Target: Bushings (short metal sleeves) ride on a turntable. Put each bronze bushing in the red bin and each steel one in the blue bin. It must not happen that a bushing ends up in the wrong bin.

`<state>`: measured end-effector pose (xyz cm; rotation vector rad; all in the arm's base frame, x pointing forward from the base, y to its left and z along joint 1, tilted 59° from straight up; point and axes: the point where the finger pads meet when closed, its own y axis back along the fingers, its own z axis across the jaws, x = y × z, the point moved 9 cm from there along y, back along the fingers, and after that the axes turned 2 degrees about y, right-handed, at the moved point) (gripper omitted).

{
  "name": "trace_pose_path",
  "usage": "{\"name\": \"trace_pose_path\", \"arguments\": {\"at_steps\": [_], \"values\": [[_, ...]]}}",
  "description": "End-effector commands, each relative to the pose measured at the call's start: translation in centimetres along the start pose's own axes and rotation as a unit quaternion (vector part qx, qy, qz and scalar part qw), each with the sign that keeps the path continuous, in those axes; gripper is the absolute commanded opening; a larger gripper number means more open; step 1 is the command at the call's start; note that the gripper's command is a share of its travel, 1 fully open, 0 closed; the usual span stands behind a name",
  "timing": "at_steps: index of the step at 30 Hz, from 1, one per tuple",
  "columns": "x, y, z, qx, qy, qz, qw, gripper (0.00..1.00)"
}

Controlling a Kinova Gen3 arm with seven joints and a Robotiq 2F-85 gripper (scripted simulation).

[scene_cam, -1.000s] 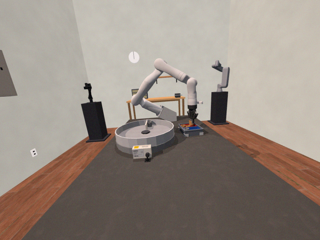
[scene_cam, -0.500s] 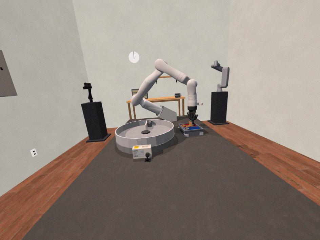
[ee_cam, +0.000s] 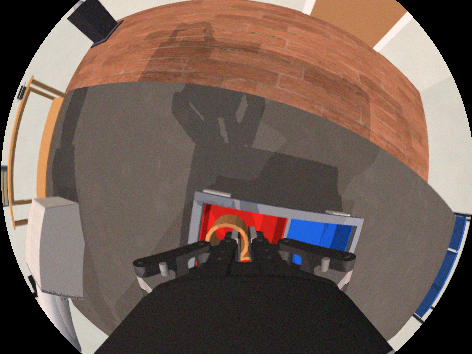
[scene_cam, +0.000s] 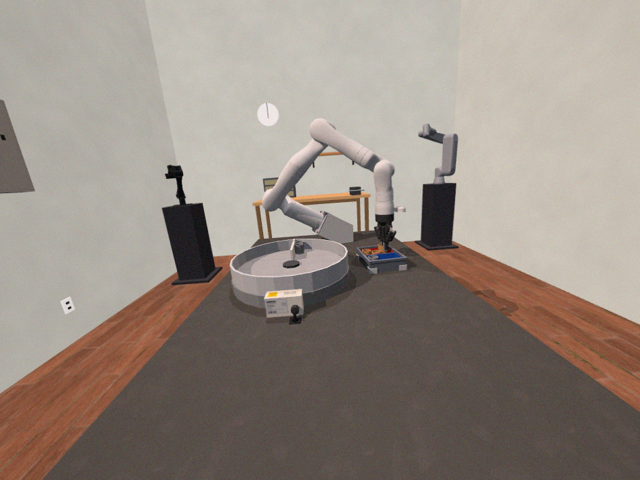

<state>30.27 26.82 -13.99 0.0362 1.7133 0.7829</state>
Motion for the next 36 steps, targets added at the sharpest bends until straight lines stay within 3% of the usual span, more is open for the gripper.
{"name": "trace_pose_path", "arguments": {"at_steps": [1, 36], "values": [[0.0, -0.2, 0.0, 0.000, 0.000, 0.000, 1.000, 0.00], [0.0, -1.6, 0.0, 0.000, 0.000, 0.000, 1.000, 0.00]]}}
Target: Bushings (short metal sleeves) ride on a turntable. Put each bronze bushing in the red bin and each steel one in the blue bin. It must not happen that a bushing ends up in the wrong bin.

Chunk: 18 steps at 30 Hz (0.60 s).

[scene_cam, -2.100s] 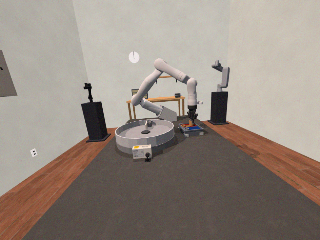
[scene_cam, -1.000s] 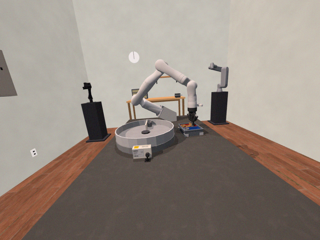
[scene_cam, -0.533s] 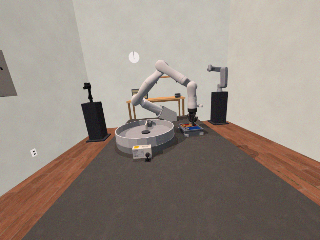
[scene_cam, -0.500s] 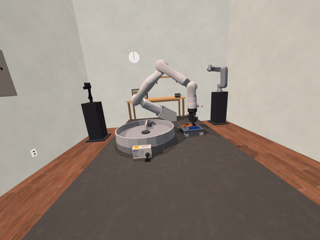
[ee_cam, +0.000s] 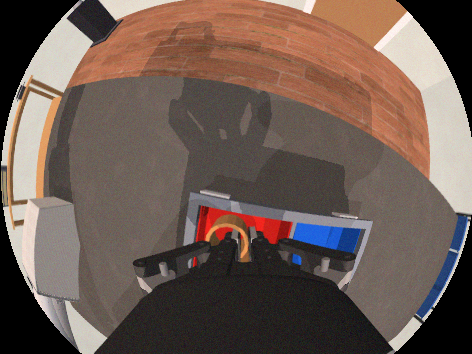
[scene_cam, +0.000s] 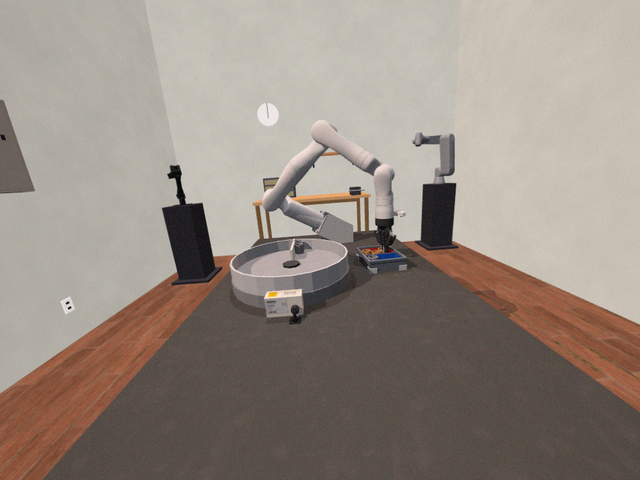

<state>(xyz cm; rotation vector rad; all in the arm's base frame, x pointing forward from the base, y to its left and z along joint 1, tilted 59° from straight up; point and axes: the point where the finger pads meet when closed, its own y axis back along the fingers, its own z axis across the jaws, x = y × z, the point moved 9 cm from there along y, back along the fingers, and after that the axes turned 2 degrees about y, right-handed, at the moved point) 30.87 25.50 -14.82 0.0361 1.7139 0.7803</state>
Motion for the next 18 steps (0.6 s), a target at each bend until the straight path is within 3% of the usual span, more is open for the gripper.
{"name": "trace_pose_path", "arguments": {"at_steps": [1, 6, 7, 18], "values": [[0.03, 0.11, 0.04, -0.001, 0.000, 0.001, 1.000, 0.00], [0.03, 0.11, 0.04, -0.001, 0.000, 0.001, 1.000, 0.00], [0.03, 0.11, 0.04, -0.001, 0.000, 0.001, 1.000, 0.19], [0.03, 0.11, 0.04, -0.001, 0.000, 0.001, 1.000, 0.19]]}}
